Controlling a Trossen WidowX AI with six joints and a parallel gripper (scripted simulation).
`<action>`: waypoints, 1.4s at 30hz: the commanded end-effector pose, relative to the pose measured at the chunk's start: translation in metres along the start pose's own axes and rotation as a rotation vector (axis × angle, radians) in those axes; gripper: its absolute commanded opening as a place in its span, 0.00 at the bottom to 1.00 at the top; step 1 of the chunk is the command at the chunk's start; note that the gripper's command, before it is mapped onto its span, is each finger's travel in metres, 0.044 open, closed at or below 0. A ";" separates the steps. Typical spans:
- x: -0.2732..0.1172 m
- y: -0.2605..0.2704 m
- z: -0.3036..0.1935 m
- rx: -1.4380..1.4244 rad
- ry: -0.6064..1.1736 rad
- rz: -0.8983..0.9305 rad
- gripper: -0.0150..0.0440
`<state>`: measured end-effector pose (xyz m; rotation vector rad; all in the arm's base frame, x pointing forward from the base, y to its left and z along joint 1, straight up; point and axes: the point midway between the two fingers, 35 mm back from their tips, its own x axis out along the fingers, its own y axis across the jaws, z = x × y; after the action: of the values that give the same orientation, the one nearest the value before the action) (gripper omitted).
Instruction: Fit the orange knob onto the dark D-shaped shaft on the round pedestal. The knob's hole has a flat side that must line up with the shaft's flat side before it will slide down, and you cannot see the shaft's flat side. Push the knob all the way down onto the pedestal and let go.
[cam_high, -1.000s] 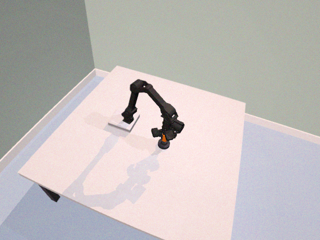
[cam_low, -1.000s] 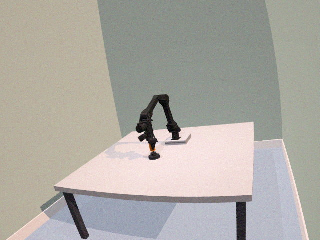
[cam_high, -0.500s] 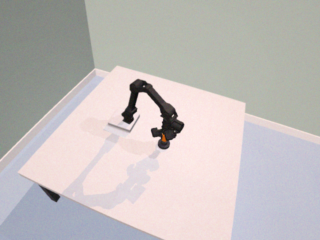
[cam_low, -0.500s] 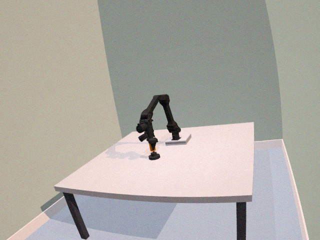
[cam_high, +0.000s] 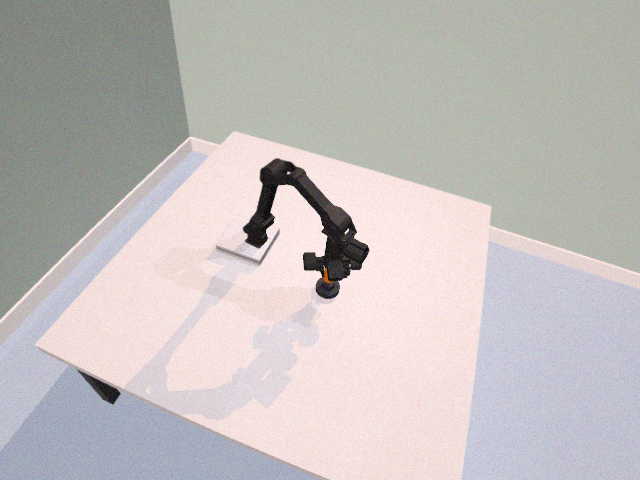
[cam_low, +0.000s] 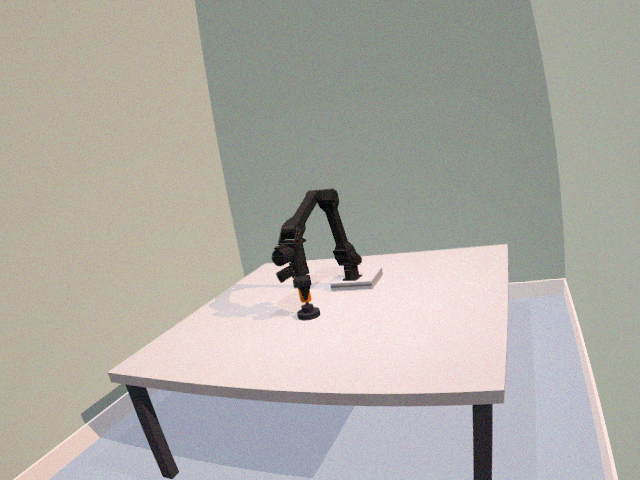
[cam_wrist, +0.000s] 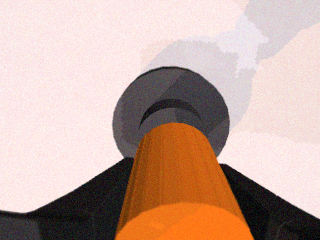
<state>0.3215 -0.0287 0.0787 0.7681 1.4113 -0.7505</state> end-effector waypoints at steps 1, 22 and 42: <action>-0.002 0.002 0.002 0.036 -0.006 0.005 0.25; -0.001 0.000 0.001 0.036 -0.006 0.004 0.25; 0.001 0.001 0.001 0.245 -0.005 0.005 0.25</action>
<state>0.3207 -0.0287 0.0771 0.9496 1.3364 -0.9269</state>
